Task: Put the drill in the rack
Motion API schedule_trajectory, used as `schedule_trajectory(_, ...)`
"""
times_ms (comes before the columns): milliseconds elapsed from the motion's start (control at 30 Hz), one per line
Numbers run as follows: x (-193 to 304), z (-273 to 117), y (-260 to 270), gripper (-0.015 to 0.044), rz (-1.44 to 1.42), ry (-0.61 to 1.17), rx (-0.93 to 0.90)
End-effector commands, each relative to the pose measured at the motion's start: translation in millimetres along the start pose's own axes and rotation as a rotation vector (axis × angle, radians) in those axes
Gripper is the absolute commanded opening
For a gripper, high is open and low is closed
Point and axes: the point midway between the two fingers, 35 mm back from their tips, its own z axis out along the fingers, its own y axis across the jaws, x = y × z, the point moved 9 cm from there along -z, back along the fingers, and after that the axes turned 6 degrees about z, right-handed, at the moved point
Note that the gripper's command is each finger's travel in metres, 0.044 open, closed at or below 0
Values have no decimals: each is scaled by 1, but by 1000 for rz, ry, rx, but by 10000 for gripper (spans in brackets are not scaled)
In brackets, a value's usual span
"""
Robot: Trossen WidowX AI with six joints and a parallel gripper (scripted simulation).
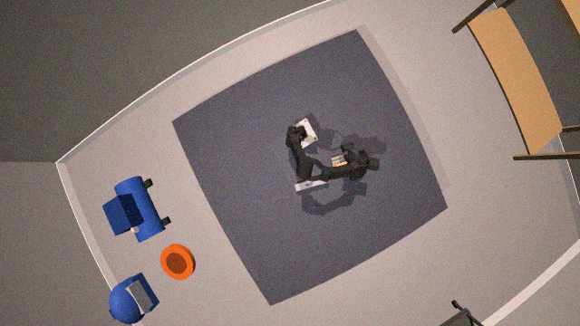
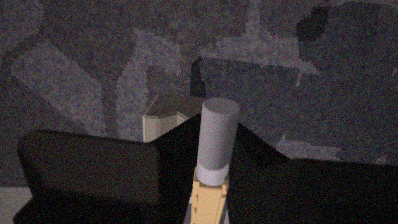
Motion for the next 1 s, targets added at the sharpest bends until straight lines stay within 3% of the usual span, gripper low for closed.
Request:
schedule_trajectory(0,-1,1,8,0,0,-1,-4)
schedule_trajectory(967,-3,30,23,0,0,-1,-4)
